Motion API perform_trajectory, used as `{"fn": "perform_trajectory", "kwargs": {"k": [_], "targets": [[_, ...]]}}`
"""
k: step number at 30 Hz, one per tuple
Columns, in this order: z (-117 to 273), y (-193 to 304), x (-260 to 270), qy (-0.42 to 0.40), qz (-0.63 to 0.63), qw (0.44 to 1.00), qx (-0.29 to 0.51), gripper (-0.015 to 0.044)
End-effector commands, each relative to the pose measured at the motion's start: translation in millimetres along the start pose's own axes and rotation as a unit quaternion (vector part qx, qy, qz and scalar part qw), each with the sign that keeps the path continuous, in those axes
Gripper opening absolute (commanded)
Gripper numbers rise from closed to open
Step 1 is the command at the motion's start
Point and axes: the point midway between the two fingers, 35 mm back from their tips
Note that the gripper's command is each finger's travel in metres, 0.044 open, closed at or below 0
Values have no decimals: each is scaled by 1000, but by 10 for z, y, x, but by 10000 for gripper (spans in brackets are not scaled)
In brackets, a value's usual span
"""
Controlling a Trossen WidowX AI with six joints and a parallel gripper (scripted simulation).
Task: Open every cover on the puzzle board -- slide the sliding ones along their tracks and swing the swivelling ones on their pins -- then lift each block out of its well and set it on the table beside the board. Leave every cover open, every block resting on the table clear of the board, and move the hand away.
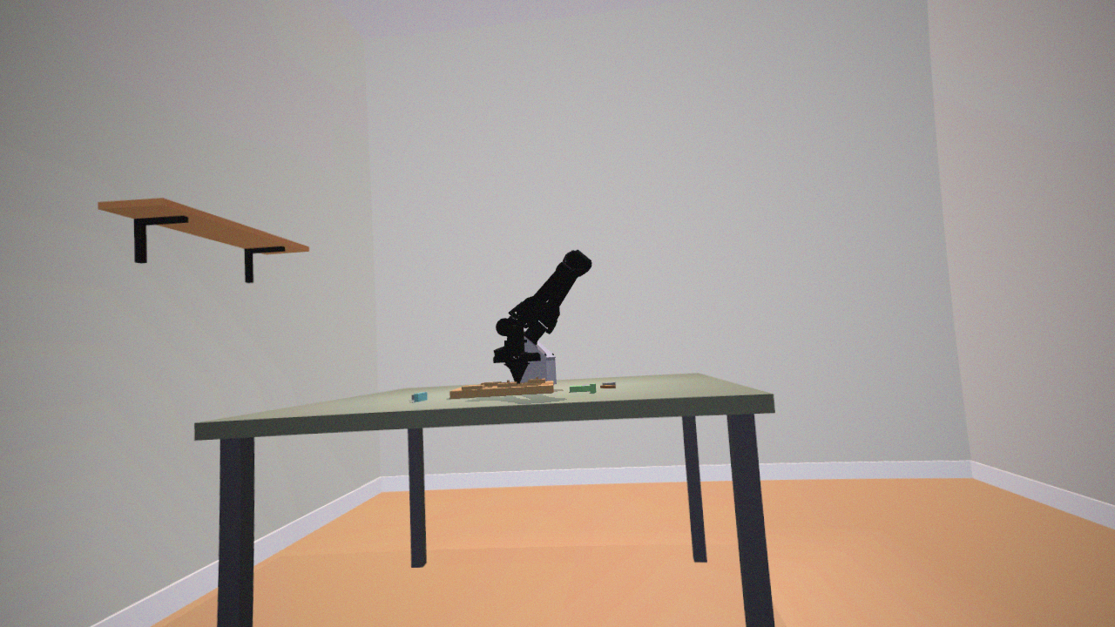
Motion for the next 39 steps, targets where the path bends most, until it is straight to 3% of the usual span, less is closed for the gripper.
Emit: {"fn": "perform_trajectory", "kwargs": {"k": [1,39], "targets": [[-16,27,8,-1,0,1000,5,0],[135,-16,-20,-1,0,1000,5,0]]}}
Point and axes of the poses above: the point midway between the two fingers, 35 mm back from their tips, its own z axis back along the fingers, its own x axis across the jaws, y = z × x, and after that the axes turned 1 degree about z, right-handed
